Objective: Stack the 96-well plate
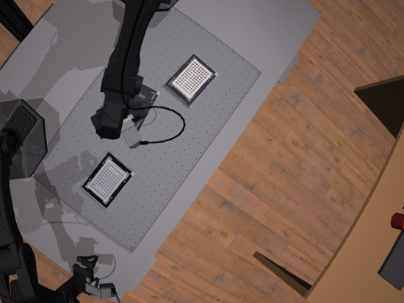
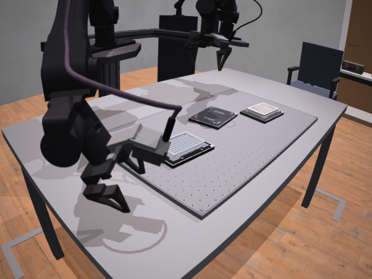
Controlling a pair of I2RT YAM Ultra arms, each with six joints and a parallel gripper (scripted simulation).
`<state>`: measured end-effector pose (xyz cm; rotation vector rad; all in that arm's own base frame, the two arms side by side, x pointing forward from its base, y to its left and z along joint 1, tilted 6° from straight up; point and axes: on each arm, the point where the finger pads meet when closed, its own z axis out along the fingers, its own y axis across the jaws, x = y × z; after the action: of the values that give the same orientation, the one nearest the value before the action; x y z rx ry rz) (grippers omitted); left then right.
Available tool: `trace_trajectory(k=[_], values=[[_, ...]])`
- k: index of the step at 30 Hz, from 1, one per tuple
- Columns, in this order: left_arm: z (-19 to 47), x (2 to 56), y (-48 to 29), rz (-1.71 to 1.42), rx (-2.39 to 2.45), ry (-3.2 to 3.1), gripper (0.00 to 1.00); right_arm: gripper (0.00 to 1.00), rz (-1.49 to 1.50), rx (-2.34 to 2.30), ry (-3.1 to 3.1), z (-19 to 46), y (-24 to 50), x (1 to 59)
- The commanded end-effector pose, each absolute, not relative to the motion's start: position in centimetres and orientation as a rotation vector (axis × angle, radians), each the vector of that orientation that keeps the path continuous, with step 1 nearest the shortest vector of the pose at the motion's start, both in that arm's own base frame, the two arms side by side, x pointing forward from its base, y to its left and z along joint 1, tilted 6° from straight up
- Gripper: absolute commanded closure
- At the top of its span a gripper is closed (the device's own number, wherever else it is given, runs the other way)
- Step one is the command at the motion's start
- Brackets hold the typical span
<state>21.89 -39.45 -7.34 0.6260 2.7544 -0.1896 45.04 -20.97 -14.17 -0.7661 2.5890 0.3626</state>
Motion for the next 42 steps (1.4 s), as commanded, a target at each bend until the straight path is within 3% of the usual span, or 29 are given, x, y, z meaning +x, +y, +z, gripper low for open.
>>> trace_trajectory(k=[1,21,30,42], values=[[-4.1,21.0,-40.4,-0.314,0.849,2.597,0.0,0.0,0.243,-0.83,2.457,-11.1,-20.5,46.9],[7.6,15.4,-36.9,-0.487,1.341,1.947,0.0,0.0,0.261,-1.058,2.221,-12.8,-6.1,37.7],[9.0,14.0,-35.1,-0.502,1.389,1.826,0.0,0.0,0.324,-1.158,2.146,-14.2,1.2,31.9],[9.0,14.0,-34.9,-0.499,1.384,1.838,0.0,0.0,0.397,-1.206,2.142,-15.2,4.7,28.2]])
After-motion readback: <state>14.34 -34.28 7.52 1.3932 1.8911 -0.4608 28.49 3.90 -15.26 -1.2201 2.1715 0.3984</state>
